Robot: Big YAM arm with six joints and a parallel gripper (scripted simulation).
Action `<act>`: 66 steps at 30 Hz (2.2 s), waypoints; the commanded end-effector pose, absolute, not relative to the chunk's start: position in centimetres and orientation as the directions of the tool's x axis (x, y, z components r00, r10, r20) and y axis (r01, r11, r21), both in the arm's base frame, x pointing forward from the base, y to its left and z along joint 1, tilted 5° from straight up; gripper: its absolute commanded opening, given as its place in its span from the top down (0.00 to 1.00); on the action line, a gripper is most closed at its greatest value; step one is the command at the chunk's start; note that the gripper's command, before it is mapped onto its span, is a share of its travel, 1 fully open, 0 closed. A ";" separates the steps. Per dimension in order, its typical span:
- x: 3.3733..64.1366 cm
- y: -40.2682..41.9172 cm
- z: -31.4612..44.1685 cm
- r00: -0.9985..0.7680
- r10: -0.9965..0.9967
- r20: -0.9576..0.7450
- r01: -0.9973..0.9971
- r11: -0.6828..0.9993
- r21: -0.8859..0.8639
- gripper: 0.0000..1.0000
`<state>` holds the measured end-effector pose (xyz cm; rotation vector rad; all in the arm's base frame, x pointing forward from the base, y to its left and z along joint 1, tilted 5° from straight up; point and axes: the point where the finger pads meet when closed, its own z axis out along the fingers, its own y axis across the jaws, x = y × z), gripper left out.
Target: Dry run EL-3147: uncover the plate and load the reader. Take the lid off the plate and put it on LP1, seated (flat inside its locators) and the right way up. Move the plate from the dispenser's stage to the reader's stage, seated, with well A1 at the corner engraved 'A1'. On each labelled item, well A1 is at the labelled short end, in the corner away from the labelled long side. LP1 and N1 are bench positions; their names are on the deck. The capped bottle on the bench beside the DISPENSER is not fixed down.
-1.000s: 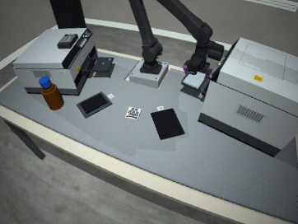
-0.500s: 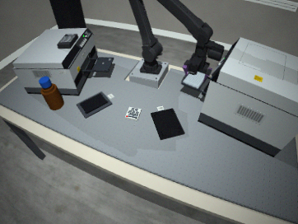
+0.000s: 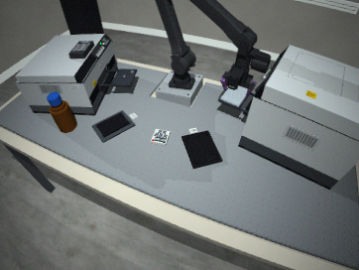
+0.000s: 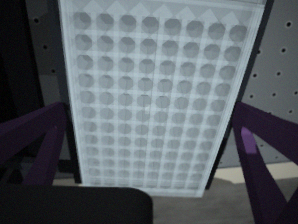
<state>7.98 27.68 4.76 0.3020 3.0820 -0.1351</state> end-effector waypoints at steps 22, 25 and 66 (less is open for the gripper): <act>8.2 29.9 8.0 -0.983 0.173 -0.058 0.174 0.984 -0.024 0.00; 8.1 30.0 8.5 -0.982 0.182 -0.058 0.183 0.983 -0.023 0.00; 8.3 30.1 9.8 -0.978 0.202 -0.058 0.203 0.979 -0.024 0.00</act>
